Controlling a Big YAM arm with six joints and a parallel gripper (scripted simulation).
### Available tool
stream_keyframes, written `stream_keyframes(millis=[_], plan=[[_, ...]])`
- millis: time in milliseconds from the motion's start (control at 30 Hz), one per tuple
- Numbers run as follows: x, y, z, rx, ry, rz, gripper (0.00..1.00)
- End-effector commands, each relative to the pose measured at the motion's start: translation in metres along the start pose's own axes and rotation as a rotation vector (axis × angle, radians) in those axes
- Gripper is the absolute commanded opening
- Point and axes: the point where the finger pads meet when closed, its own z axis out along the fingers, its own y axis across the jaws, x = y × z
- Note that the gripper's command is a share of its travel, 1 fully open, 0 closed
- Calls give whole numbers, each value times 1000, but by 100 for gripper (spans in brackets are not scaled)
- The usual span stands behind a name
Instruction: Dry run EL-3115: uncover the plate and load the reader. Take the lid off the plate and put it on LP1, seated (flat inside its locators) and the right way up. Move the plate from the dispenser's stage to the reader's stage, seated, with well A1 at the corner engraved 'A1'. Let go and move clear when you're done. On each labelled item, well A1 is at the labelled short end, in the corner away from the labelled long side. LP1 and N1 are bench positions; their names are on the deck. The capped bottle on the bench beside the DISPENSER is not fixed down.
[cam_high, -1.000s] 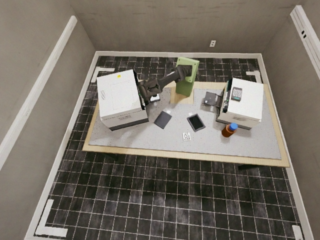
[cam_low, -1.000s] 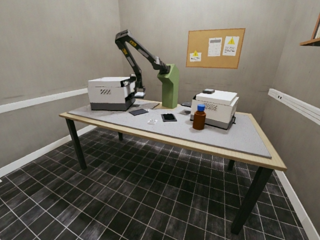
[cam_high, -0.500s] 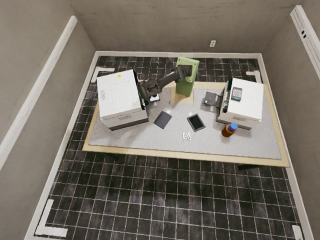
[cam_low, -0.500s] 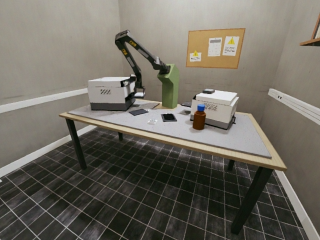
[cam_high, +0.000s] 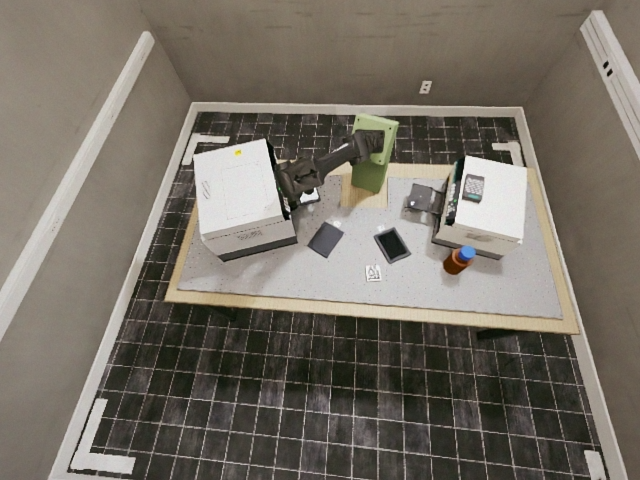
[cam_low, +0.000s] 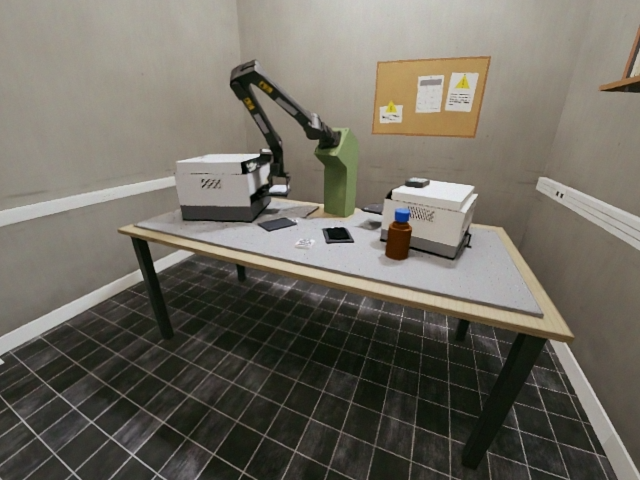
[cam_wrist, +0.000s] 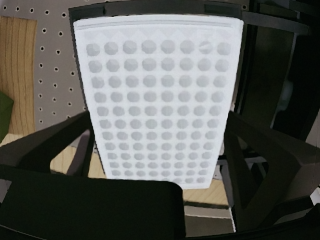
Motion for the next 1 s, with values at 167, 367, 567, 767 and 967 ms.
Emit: stream_keyframes(millis=[167,367,567,767,967], plan=[[-7,14,-4,-14,-7,4,86],[-8,4,-2,-1,-10,-7,86],[-8,-10,0,16,-14,-23,86],[-4,-1,3,-3,-10,-5,86],[-2,11,2,-20,-6,10,86]])
